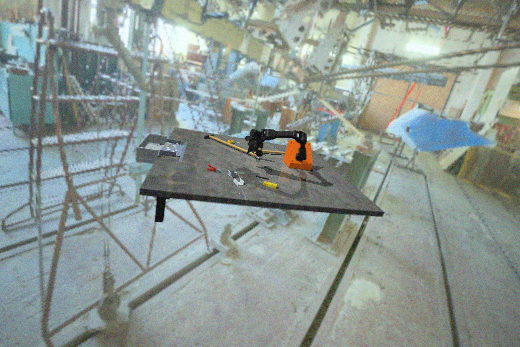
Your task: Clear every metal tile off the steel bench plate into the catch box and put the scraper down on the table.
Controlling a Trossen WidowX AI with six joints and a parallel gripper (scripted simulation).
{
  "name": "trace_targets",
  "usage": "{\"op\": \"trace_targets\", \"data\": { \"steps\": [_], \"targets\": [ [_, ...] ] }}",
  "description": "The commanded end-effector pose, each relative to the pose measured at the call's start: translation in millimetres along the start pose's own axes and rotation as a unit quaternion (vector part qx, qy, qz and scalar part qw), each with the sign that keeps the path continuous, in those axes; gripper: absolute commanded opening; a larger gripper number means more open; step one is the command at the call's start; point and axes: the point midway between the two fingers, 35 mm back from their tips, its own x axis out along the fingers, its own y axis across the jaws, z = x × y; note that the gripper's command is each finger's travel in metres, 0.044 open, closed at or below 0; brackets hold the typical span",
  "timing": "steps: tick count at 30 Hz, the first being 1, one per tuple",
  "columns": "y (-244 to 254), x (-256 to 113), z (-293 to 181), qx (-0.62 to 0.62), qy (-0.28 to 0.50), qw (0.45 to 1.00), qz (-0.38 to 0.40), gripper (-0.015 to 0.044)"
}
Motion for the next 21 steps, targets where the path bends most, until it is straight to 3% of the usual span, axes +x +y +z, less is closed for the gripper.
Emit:
{"op": "trace_targets", "data": {
  "steps": [1,21],
  "targets": [
    [-15,2,-11,0.035,0.006,0.999,0.006,0.0],
    [-76,1,-69,0.186,0.02,0.982,0.026,0.0]
  ]
}}
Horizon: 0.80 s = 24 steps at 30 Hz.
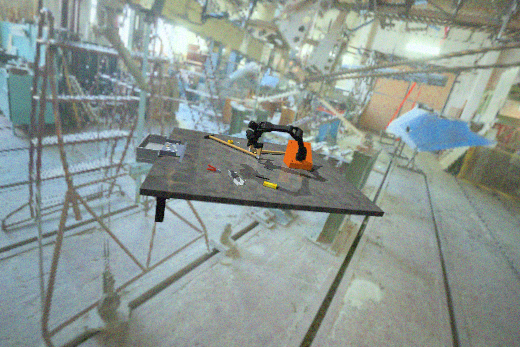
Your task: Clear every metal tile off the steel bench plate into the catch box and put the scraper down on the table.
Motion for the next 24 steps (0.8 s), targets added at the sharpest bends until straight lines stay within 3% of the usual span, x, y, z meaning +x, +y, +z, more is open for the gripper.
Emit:
{"op": "trace_targets", "data": {
  "steps": [1,24],
  "targets": [
    [-16,0,-9,0.036,0.003,0.999,0.007,0.0],
    [-92,-10,-63,0.214,0.002,0.976,0.039,0.0]
  ]
}}
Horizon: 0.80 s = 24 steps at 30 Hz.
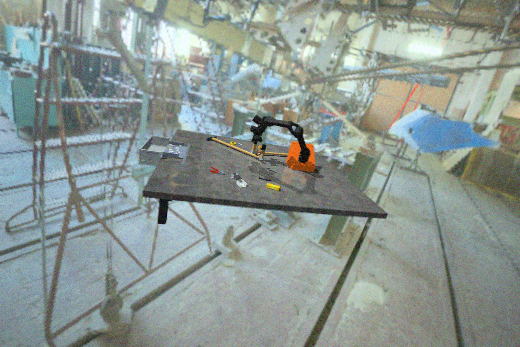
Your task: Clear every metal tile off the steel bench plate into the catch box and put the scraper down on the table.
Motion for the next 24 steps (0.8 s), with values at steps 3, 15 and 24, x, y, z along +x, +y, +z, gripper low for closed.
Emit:
{"op": "trace_targets", "data": {
  "steps": [3,15,24],
  "targets": [
    [-24,-4,-8,0.053,-0.001,0.999,0.012,0.0],
    [-66,-13,-27,0.147,-0.008,0.988,0.035,0.0],
    [-92,-20,-42,0.211,-0.015,0.976,0.054,0.0]
  ]
}}
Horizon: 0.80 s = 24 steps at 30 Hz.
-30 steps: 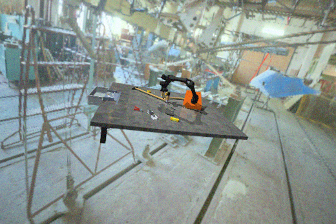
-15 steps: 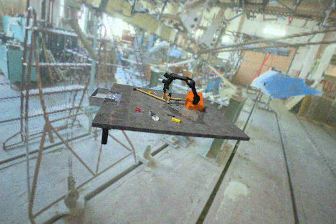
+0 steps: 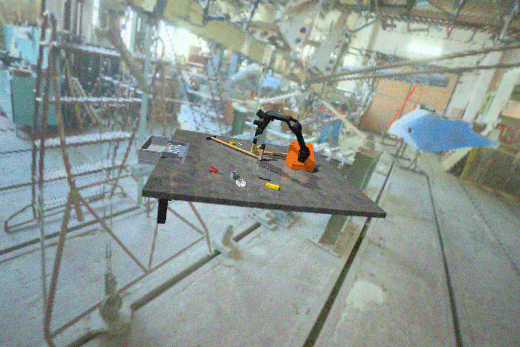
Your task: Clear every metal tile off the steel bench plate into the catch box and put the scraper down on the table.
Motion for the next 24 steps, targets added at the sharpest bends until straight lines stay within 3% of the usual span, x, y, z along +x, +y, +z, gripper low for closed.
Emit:
{"op": "trace_targets", "data": {
  "steps": [1,24],
  "targets": [
    [-11,-2,-2,0.028,-0.001,1.0,0.009,0.0],
    [-11,34,-13,0.03,-0.002,0.999,0.01,0.0]
  ]
}}
